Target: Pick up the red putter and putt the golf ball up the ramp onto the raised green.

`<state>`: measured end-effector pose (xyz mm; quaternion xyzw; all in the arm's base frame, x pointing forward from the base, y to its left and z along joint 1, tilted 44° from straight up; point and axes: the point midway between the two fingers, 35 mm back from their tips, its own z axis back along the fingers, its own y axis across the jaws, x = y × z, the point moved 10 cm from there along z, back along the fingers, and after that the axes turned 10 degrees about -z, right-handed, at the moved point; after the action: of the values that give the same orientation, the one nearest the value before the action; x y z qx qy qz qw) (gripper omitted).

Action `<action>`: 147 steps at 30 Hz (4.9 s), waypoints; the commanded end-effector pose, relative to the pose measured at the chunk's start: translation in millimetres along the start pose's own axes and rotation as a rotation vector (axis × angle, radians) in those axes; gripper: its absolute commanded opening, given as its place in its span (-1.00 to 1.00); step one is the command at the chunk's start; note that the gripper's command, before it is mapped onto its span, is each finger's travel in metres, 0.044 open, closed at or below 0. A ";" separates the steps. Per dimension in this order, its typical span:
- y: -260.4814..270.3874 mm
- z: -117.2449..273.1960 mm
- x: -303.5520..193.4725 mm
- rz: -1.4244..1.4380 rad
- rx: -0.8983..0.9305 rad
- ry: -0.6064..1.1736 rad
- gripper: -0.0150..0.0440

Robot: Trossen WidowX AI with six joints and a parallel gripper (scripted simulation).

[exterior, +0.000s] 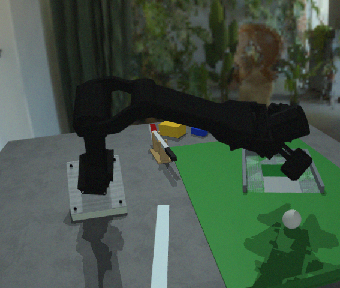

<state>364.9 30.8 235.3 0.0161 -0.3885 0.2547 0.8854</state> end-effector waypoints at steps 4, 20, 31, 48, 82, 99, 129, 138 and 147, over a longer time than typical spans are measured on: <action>91.4 -47.3 -25.5 0.233 0.142 0.297 1.00; 280.9 -58.6 -147.7 1.206 0.302 0.986 1.00; 283.5 -60.4 -150.3 1.220 0.302 0.993 1.00; 259.6 -81.6 -182.9 1.220 0.300 0.993 1.00; 248.5 -91.3 -197.2 1.213 0.300 0.994 -0.16; 266.3 -80.8 -172.9 1.213 0.303 0.992 -0.49; 225.7 -10.3 -79.6 0.758 -0.031 0.973 -0.49; 190.2 16.9 -65.6 0.513 -0.206 0.939 -0.49; 152.0 51.2 -55.8 0.244 -0.393 0.884 -0.49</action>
<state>229.0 141.6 189.6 -0.2976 0.0089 0.3188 0.8998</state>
